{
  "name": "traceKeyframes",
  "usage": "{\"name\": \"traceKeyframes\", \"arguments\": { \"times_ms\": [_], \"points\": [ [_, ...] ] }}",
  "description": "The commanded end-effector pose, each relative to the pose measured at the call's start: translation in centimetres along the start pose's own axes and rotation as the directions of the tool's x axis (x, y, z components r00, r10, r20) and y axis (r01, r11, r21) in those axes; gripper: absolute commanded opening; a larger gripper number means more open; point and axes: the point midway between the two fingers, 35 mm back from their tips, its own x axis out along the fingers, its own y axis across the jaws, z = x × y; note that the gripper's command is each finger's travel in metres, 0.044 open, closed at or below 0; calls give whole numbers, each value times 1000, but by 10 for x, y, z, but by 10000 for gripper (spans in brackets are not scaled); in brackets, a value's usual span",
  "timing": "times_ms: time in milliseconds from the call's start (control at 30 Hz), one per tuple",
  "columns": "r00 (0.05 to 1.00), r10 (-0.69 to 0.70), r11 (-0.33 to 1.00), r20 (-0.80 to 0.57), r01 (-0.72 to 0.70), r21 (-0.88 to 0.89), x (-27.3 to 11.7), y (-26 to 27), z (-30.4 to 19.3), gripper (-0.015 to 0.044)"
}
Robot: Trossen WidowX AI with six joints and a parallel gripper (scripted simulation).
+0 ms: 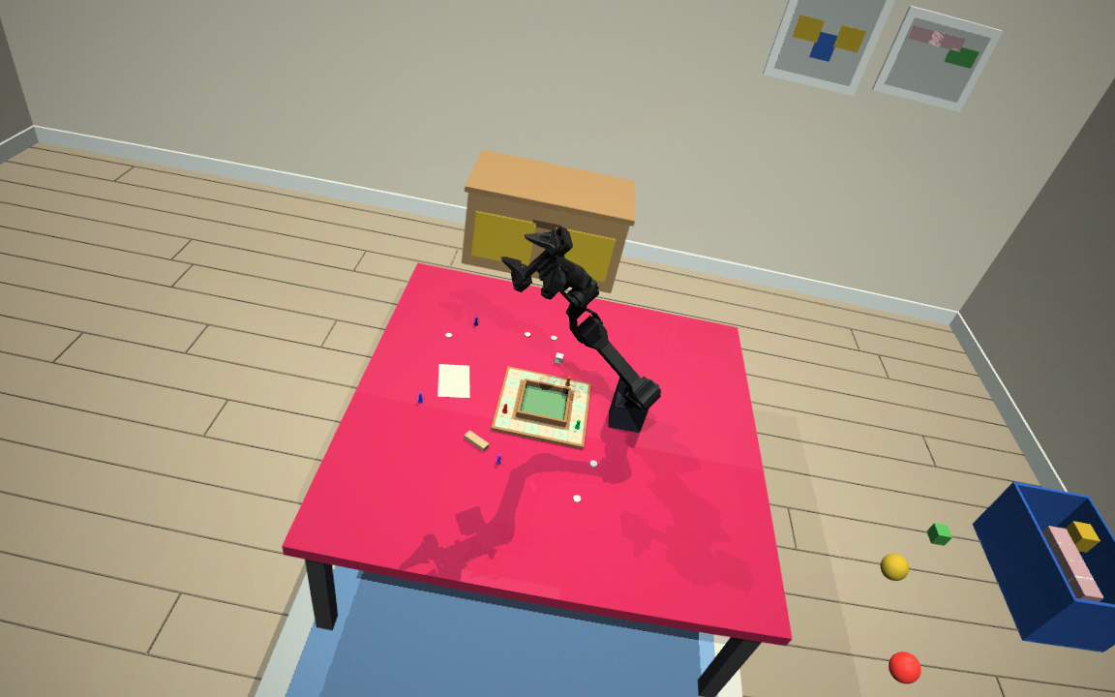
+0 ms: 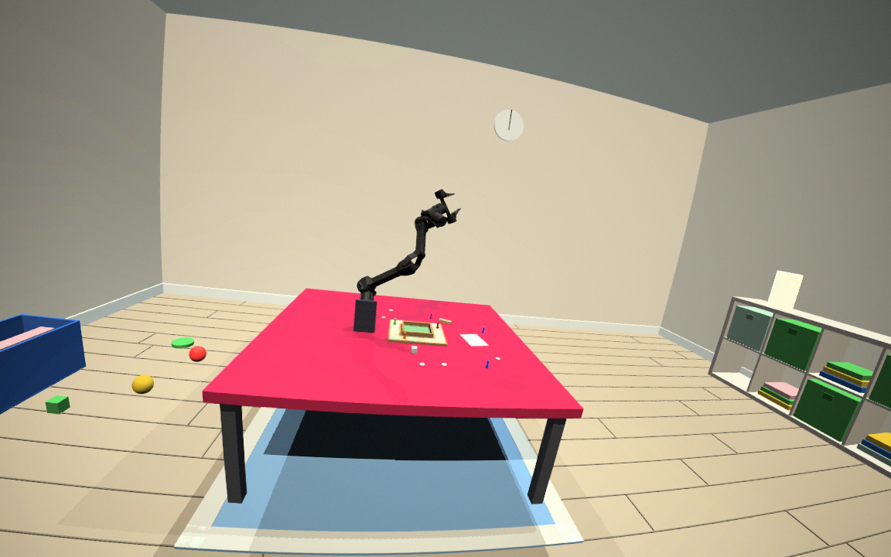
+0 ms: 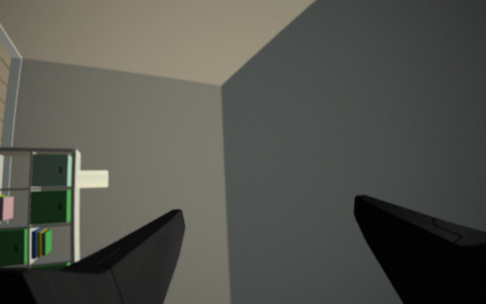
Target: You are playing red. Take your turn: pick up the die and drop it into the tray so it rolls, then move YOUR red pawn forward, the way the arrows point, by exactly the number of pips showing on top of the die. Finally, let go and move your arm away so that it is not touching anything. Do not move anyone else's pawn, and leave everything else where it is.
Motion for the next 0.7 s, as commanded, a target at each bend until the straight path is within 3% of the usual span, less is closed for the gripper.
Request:
{"name": "traceKeyframes", "arguments": {
  "times_ms": [0, 133, 333, 667],
  "points": [
    [1000, -3, 1000, 3, 3, -4, -1, -2, 2, 374],
    [996, -65, 993, 57, 70, -96, -17, -48, 35, 275],
    [977, -188, 912, 100, 212, -351, -43, -112, 72, 275],
    [900, -354, 463, 253, 403, -789, -108, -194, 176, 275]
  ]
}}
